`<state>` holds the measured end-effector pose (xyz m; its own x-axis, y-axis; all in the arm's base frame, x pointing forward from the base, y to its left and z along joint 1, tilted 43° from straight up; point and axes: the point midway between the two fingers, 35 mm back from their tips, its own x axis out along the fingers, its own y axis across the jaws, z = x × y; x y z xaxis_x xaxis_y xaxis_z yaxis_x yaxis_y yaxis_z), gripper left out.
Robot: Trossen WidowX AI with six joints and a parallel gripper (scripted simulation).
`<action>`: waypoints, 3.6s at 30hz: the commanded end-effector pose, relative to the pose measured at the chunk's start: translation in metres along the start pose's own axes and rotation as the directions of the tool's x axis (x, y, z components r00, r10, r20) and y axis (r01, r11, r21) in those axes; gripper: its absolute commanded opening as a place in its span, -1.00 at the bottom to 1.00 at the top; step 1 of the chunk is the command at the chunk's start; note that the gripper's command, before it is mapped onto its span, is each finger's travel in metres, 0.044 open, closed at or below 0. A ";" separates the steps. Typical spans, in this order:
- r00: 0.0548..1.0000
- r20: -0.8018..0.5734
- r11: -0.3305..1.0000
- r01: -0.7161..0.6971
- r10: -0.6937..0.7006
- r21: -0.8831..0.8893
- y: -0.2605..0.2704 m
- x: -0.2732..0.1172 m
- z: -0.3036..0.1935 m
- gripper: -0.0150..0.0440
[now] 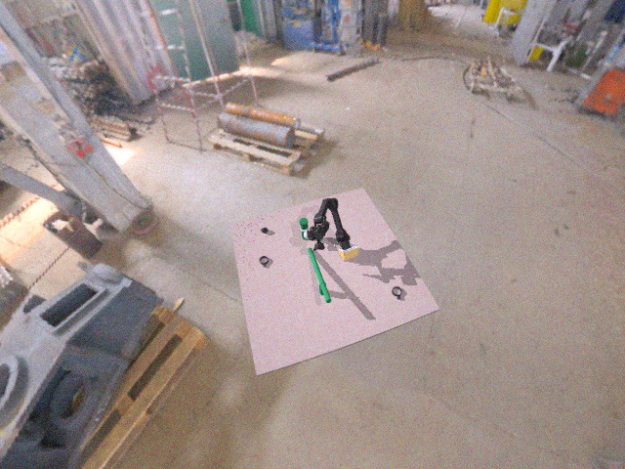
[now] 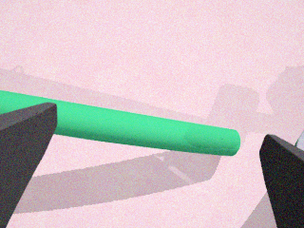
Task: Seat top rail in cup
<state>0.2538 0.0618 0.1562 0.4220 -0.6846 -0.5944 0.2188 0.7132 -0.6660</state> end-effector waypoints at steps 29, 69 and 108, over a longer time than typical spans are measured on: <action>0.871 -0.491 0.002 -0.491 0.008 -0.871 0.022 0.078 -0.023 1.00; 0.873 -0.488 0.003 -0.488 0.006 -0.873 0.022 0.136 -0.054 1.00; 0.873 -0.488 0.004 -0.488 0.003 -0.873 0.021 0.174 -0.077 0.11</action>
<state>0.2637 -0.0530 0.0044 -0.0618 -0.6668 -0.7427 -0.9718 0.2099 -0.1076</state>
